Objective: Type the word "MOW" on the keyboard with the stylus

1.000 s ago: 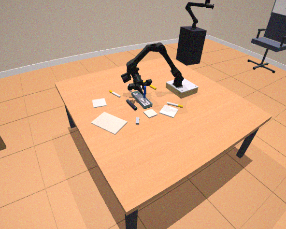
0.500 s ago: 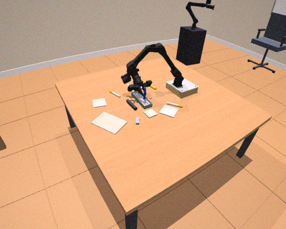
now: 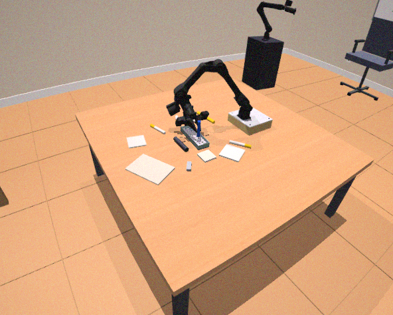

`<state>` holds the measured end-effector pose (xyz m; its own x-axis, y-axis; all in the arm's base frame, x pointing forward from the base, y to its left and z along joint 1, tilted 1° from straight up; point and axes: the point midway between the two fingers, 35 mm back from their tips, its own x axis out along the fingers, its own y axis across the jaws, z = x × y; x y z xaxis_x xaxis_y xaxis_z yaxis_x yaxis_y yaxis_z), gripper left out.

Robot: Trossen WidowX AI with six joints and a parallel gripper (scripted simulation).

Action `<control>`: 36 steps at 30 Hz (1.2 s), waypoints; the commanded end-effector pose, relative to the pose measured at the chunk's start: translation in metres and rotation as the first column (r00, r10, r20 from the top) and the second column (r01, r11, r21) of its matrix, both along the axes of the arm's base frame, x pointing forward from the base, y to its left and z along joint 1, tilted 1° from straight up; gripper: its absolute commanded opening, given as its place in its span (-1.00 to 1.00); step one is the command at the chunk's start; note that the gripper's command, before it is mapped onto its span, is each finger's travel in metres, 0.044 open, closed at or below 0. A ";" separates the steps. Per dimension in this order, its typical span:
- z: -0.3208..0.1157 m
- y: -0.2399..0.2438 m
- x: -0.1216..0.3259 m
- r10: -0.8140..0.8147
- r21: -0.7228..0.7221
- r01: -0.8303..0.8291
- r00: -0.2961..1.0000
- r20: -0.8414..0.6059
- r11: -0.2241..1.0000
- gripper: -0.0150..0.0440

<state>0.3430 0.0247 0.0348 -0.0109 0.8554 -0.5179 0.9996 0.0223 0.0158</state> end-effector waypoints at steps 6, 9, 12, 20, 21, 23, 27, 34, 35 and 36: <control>0.015 0.001 -0.001 0.000 0.002 0.000 1.000 0.003 1.000 -0.22; 0.032 0.001 -0.002 0.000 0.002 0.000 1.000 0.003 1.000 -0.22; 0.037 0.001 -0.002 0.000 0.002 0.000 1.000 0.003 1.000 -0.22; 0.037 -0.018 -0.003 -0.126 -0.016 0.126 0.992 0.006 0.992 -0.32; 0.038 -0.022 -0.003 -0.154 -0.018 0.155 0.988 0.006 0.988 -0.34; 0.040 -0.031 -0.004 -0.213 -0.019 0.213 0.977 0.007 0.977 -0.39; 0.045 -0.048 -0.007 -0.328 -0.012 0.328 0.945 0.008 0.945 -0.48; 0.053 -0.074 -0.014 -0.495 0.010 0.495 0.869 0.006 0.869 -0.49; 0.054 -0.075 -0.014 -0.499 0.010 0.499 0.867 0.006 0.867 -0.49; 0.054 -0.075 -0.014 -0.499 0.010 0.499 0.867 0.006 0.867 -0.49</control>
<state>0.3310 -0.0486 0.0882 0.4054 0.7538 -0.5172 0.8883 -0.4583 0.0284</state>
